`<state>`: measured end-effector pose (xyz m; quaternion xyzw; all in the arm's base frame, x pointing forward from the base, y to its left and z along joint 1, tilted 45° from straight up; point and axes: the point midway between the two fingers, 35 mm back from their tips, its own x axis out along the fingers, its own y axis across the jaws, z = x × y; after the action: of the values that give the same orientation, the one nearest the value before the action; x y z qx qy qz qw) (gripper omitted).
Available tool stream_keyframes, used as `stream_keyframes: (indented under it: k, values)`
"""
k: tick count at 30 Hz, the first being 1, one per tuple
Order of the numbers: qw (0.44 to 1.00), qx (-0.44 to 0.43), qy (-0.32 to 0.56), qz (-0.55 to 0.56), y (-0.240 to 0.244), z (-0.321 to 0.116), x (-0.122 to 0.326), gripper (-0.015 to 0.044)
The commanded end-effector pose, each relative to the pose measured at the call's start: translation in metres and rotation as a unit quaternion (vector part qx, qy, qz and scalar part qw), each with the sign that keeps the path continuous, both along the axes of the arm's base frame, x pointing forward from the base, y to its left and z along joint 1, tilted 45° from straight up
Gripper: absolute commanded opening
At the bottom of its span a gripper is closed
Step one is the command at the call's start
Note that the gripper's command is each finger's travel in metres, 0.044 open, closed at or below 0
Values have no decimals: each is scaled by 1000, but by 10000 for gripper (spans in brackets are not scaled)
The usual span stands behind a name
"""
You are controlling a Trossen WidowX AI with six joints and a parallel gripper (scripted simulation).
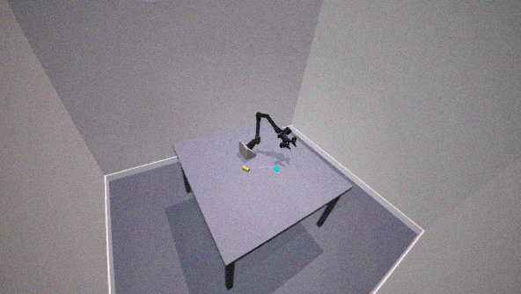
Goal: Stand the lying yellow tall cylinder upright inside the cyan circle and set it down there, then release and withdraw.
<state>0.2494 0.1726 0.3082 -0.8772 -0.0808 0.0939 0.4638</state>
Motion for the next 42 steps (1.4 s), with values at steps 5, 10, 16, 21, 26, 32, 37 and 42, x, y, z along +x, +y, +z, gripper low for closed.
stream_keyframes:
  k: [5, 10, 16, 21, 26, 32, 37, 42]
  values:
    - [989, -52, 128, -44, -17, -58, 55, 309]
    - [970, -61, 220, -79, -42, -97, 83, 309]
    - [932, -46, 336, -126, -81, -146, 105, 309]
    - [886, -12, 432, -169, -119, -186, 112, 309]
    - [825, 41, 522, -211, -157, -222, 109, 309]
    - [734, 125, 615, -260, -200, -261, 95, 309]
    - [642, 209, 676, -297, -231, -287, 77, 309]
    - [536, 302, 718, -325, -257, -308, 56, 309]
